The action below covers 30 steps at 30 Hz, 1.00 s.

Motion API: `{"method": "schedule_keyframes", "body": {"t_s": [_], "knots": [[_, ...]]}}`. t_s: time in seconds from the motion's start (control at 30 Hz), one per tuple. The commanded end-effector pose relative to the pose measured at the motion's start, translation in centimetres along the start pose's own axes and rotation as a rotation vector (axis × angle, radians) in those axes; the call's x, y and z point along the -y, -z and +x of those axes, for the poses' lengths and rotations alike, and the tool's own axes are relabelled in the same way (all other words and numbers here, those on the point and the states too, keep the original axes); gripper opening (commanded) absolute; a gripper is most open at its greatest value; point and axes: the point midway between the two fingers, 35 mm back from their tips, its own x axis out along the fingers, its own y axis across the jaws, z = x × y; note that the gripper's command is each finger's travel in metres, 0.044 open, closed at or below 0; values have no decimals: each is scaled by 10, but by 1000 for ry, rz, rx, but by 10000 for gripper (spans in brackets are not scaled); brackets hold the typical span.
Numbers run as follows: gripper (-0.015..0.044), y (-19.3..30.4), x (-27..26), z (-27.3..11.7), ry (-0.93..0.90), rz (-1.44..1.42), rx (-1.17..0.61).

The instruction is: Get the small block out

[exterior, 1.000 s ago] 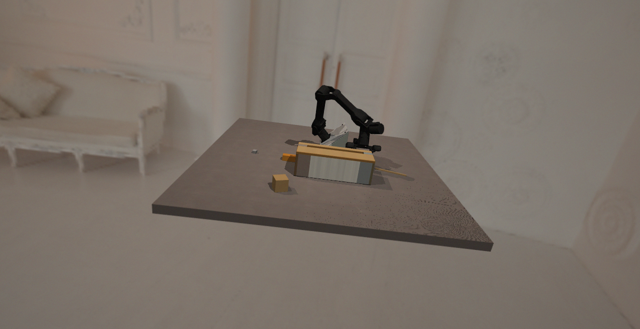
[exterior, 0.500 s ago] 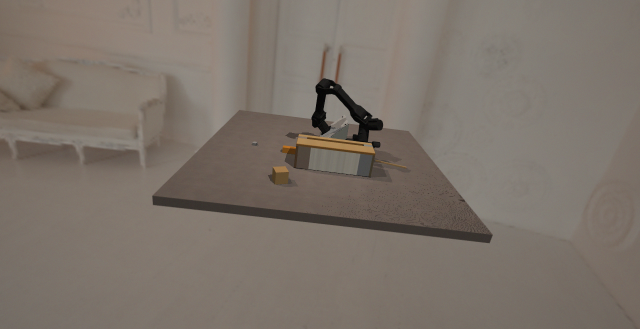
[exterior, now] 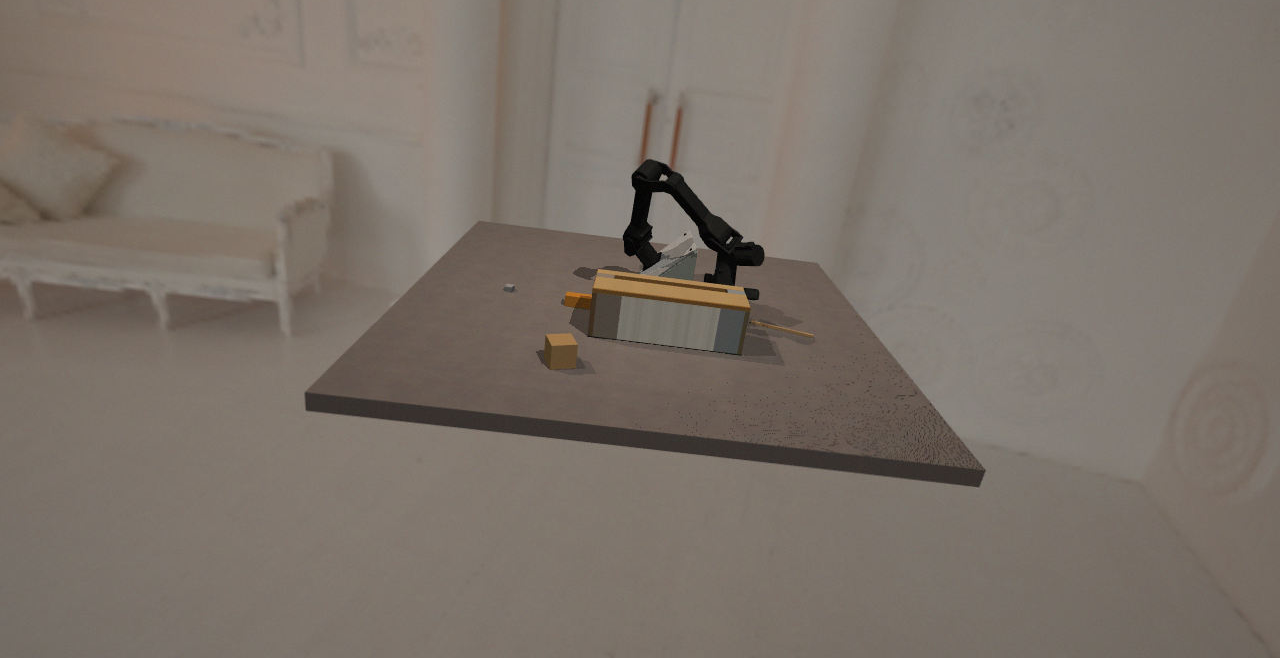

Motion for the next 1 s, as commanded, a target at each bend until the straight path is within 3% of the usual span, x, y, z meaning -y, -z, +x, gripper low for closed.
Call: {"method": "schedule_keyframes", "body": {"t_s": [0.0, 0.07, 0.17, 0.43, 0.67, 0.97], "knots": [[88, 0, 0, 0, -2, -5, -2], [75, 0, 0, 0, -2, -5, -2], [0, 4, 1, -7, -1, -4, -2], [0, 24, 1, -53, 2, 0, 1], [0, 26, 0, -60, 7, -10, 0], [0, 29, -15, -96, 76, -148, -13]]}}
